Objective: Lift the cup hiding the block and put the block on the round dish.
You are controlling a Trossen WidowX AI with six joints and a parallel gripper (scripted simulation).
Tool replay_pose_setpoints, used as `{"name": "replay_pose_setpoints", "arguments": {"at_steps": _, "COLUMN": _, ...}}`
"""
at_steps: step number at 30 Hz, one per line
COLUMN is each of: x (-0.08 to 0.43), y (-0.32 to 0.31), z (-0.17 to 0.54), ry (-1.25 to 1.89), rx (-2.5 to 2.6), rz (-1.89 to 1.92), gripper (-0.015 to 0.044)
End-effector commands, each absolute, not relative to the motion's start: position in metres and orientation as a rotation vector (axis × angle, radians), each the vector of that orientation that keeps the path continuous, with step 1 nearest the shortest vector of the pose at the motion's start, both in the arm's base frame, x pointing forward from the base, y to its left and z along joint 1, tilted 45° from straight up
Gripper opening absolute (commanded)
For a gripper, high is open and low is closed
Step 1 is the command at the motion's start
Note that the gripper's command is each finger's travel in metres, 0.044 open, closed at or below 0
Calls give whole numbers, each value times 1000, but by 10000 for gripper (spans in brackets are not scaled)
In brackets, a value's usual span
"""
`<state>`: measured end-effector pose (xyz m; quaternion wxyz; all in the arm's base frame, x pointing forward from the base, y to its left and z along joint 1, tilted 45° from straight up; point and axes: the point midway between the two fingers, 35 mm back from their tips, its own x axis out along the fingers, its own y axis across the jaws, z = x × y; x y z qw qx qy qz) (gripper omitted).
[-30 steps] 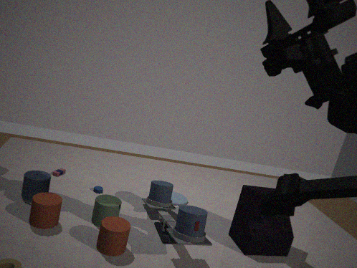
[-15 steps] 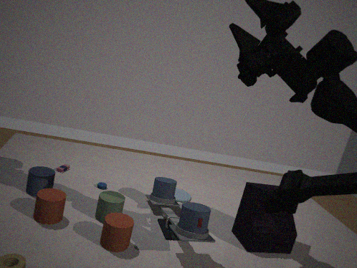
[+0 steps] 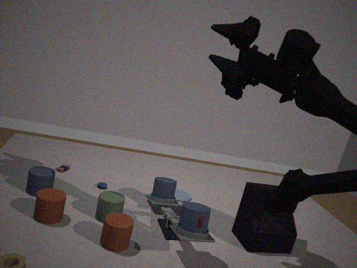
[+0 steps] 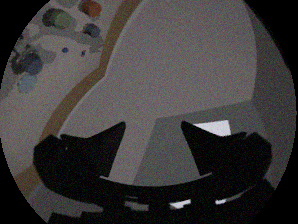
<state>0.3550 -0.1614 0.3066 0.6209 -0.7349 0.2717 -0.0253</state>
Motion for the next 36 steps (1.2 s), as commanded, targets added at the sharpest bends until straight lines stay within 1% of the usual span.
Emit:
{"name": "replay_pose_setpoints", "arguments": {"at_steps": 1, "x": 352, "y": -165, "z": 280, "ry": 659, "rx": -1621, "rz": 23, "gripper": 440}}
{"name": "replay_pose_setpoints", "arguments": {"at_steps": 18, "x": 323, "y": -170, "z": 185, "ry": 791, "rx": -1265, "rz": 289, "gripper": 440}}
{"name": "replay_pose_setpoints", "arguments": {"at_steps": 36, "x": 273, "y": -150, "z": 108, "ry": 887, "rx": -755, "rz": 494, "gripper": 440}}
